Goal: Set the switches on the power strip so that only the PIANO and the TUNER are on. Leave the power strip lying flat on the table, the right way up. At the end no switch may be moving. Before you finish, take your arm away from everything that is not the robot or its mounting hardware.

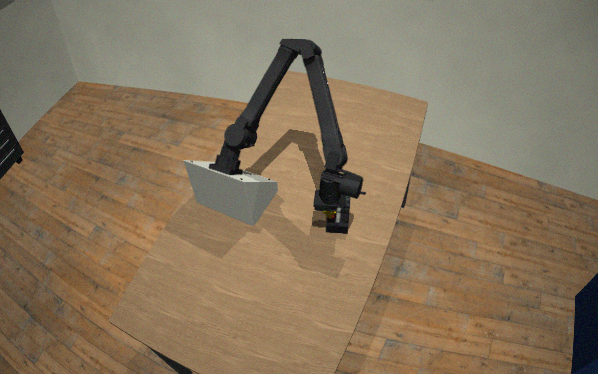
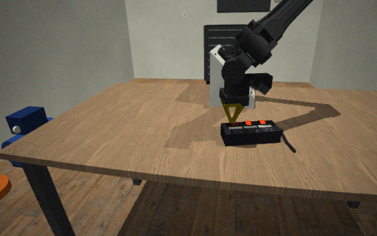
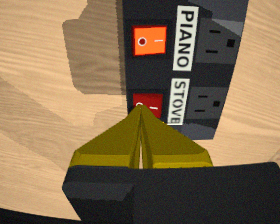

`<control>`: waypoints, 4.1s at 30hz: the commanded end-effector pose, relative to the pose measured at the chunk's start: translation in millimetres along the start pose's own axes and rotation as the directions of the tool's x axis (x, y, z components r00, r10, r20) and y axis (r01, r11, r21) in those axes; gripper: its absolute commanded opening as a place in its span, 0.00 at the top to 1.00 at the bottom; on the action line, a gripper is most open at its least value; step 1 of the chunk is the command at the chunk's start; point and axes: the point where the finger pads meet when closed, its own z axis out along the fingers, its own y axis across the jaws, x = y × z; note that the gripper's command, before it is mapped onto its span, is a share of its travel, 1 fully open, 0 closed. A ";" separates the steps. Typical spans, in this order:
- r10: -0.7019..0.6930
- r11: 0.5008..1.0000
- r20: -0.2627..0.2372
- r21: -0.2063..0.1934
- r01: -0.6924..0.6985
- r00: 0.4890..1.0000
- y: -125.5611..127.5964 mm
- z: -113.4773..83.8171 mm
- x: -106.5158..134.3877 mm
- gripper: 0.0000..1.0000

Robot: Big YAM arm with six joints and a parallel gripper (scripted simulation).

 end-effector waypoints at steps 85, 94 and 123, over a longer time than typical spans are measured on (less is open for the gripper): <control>-0.023 0.999 -0.012 0.027 0.024 1.000 -10.8 -49.6 1.9 0.00; -0.023 0.999 -0.012 0.027 0.024 1.000 -10.8 -49.6 1.9 0.00; -0.023 0.999 -0.012 0.027 0.024 1.000 -10.8 -49.6 1.9 0.00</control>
